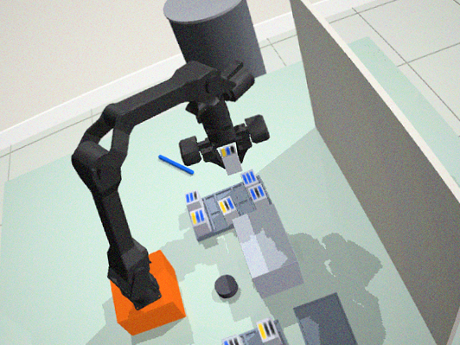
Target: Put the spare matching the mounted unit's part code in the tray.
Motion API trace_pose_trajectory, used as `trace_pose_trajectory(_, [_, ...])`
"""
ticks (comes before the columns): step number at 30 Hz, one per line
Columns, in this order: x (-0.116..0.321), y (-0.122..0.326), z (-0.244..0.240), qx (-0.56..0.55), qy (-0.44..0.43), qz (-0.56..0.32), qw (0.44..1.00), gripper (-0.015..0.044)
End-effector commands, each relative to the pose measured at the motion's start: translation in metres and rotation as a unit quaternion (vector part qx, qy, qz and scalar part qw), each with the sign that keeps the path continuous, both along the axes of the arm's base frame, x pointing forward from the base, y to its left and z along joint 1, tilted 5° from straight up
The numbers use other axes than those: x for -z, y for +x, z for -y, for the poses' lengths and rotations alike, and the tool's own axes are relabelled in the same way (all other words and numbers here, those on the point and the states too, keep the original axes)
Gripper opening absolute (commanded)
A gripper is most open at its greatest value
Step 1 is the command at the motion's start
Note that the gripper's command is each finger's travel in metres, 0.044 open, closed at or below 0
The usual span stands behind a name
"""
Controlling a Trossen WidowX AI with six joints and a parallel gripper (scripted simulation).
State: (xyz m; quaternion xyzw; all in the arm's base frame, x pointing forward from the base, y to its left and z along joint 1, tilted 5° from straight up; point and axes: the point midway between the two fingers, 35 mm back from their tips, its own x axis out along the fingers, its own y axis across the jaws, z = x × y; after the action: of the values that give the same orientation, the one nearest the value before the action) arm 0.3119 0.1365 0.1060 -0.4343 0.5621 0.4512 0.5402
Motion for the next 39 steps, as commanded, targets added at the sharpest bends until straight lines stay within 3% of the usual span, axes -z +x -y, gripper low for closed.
trace_pose_trajectory(1, [-0.003, 0.011, 0.019, 0.002, 0.002, 0.003, 1.0, 0.0])
trace_pose_trajectory(22, [-0.006, 0.045, 0.145, 0.011, -0.006, 0.007, 1.0, 0.0])
trace_pose_trajectory(39, [-0.012, 0.04, 0.257, -0.01, -0.018, 0.009, 1.0, 0.0])
